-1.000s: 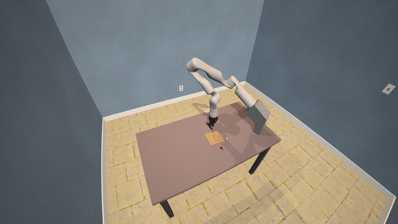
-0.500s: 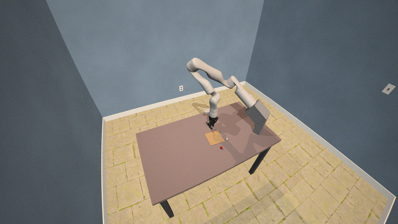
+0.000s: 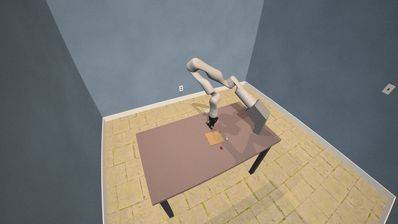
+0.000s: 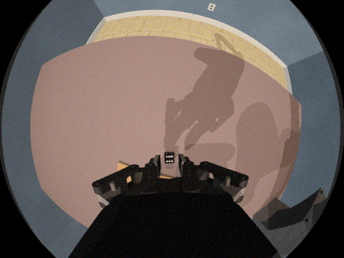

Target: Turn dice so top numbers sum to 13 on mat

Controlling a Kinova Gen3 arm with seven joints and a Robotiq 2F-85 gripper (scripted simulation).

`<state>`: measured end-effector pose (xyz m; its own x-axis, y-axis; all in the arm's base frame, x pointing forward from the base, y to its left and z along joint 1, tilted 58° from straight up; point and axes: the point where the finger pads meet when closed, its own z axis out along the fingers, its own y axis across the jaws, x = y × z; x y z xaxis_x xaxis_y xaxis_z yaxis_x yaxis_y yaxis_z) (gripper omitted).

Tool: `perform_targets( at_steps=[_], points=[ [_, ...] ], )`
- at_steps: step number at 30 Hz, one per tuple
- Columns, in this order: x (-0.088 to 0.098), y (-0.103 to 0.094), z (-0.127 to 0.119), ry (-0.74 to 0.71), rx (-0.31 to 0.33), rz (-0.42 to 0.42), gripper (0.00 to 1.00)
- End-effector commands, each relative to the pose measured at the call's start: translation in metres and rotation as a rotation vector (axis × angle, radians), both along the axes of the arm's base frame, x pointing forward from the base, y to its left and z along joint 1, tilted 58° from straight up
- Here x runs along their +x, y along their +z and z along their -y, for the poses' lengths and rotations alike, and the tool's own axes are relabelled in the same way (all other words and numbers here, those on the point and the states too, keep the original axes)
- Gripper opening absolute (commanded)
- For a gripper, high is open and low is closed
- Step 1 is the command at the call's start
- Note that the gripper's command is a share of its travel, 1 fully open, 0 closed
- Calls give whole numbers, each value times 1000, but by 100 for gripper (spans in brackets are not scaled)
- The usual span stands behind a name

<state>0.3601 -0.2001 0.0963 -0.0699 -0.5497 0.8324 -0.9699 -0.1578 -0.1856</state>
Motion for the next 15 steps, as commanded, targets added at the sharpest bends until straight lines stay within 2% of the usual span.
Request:
perform_targets(
  at_steps=[1,15],
  points=[
    [2,-2,-3,1,7,6,31],
    [2,-2,-3,1,7,6,31]
  ],
)
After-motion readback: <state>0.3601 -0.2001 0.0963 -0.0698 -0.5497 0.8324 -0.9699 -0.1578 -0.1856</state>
